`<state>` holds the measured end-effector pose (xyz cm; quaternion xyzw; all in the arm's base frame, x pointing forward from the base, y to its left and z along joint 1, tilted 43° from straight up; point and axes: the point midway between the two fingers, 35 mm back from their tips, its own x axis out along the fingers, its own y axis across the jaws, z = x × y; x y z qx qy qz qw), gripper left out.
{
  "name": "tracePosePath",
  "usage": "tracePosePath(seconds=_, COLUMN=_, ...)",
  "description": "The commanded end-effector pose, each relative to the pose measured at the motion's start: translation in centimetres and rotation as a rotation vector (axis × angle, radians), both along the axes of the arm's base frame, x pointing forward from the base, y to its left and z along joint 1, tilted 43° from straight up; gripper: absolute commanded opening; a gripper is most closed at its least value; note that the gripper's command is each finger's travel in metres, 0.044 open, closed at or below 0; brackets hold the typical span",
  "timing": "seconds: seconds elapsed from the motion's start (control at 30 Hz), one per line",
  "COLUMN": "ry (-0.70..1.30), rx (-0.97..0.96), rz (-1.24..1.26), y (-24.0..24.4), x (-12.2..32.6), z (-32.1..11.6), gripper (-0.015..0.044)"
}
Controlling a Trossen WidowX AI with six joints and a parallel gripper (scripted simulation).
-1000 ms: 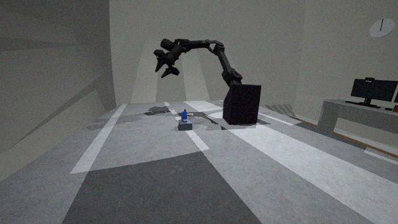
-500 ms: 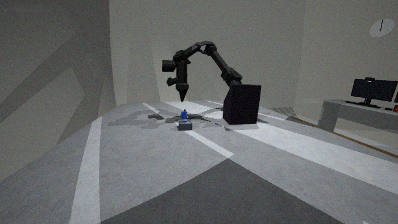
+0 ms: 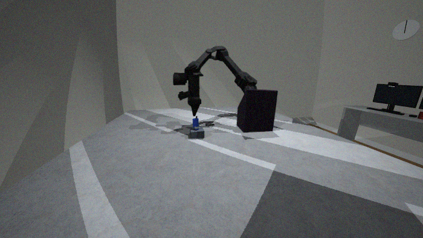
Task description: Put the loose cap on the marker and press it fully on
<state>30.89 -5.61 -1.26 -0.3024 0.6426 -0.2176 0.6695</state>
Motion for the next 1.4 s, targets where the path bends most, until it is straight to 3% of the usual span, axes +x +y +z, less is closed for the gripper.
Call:
tracePosePath(seconds=0.0, ry=0.014, rx=-0.005, rz=0.003, y=-0.5, x=-0.4, z=-0.6, gripper=0.0240)
tracePosePath(seconds=1.2, ry=0.015, rx=-0.008, rz=0.003, y=-4.1, x=-0.2, z=-4.3, gripper=0.0240)
tracePosePath(seconds=1.37, ry=0.015, rx=-0.008, rz=0.003, y=-4.1, x=-0.2, z=-4.4, gripper=0.0128)
